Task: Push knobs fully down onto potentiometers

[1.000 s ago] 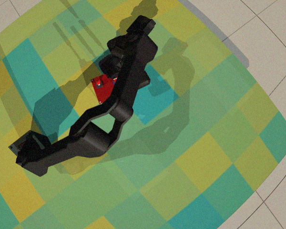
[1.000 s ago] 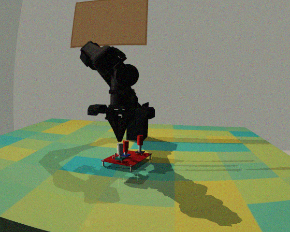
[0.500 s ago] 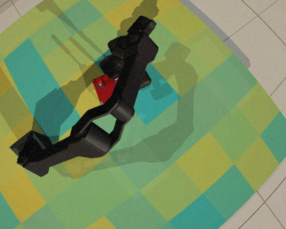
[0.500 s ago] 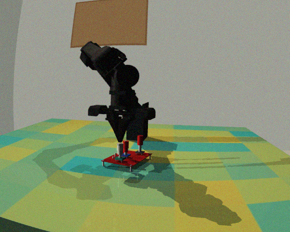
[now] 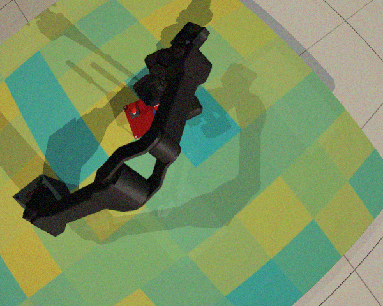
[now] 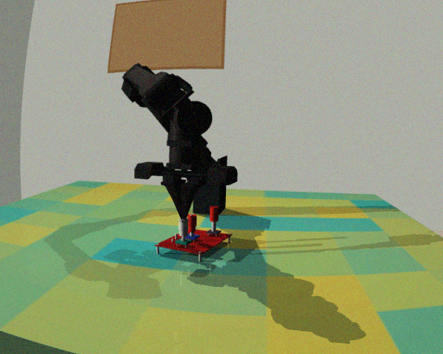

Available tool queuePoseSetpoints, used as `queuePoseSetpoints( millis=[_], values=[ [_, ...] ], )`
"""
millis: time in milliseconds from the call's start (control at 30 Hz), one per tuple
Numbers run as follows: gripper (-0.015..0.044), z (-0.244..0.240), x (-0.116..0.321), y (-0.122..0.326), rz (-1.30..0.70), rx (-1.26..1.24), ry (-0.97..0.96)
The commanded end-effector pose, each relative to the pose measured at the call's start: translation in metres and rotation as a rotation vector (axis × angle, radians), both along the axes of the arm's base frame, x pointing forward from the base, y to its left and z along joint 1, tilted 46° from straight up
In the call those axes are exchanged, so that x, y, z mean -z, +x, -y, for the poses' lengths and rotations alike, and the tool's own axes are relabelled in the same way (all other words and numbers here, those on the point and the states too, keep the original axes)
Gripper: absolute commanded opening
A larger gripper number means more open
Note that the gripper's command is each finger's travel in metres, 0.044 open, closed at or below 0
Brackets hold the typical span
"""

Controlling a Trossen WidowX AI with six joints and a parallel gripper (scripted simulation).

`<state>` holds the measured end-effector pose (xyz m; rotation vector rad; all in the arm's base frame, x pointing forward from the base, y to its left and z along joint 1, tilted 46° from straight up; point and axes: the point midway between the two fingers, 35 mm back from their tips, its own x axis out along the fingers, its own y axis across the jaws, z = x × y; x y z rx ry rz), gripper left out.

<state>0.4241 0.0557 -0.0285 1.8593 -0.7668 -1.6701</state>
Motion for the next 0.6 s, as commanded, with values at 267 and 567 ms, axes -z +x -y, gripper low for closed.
queuePoseSetpoints(
  millis=[267,567],
  values=[
    [0.0,0.0,-0.0003,-0.0001,-0.001,-0.004,-0.004],
    [0.0,0.0015,0.0012,0.0001,-0.001,-0.004,-0.004]
  ],
)
